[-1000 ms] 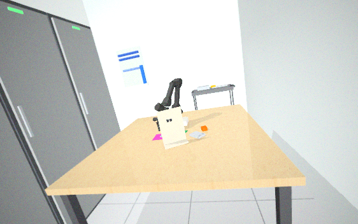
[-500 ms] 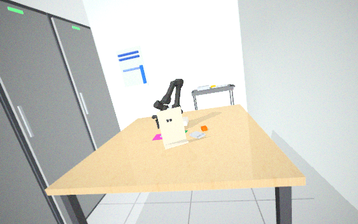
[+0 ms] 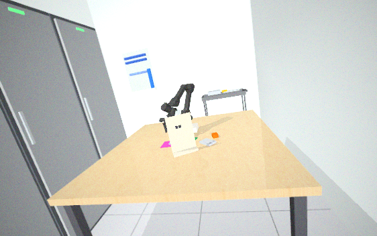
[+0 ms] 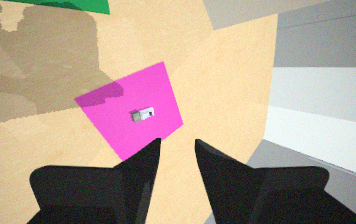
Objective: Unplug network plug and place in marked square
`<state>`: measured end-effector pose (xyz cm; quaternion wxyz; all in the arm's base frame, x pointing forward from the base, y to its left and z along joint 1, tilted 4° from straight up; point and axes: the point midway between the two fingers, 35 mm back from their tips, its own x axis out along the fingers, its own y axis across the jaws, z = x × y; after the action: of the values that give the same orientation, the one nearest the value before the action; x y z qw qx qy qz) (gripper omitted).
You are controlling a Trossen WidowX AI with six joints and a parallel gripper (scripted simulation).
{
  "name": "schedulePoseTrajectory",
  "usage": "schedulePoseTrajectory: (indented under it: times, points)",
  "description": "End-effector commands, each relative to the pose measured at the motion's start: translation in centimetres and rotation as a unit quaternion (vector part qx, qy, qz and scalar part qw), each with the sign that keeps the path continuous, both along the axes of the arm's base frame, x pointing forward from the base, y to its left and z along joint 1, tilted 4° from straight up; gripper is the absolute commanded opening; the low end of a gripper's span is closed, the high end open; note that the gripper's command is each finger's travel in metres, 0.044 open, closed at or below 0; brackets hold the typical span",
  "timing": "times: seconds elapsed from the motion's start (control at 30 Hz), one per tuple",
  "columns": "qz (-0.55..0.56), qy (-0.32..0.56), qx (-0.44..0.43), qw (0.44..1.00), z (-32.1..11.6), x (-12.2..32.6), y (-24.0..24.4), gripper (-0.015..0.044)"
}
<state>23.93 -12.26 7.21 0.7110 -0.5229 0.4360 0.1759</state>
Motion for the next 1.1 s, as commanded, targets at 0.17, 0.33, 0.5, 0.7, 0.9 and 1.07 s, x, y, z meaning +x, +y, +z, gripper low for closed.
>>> schedulePoseTrajectory:
  times: [0.17, 0.33, 0.5, 0.7, 0.9, 1.07]
  points:
    - [0.003, -0.002, 0.0, 1.0, 1.8, -0.3, 0.1, 0.0156]
    - [0.003, -0.002, 0.0, 1.0, 2.7, -0.5, 0.1, 0.0156]
    - [0.003, -0.002, 0.0, 1.0, 3.6, -0.8, 0.2, 0.0156]
    - [0.0, 0.0, 0.0, 1.0, 3.9, -0.6, 0.0, 0.0156]
    - [0.0, 0.0, 0.0, 1.0, 5.7, -0.5, -0.2, 0.0156]
    - [0.001, -0.001, 0.0, 1.0, 7.3, -0.5, -0.4, 0.0156]
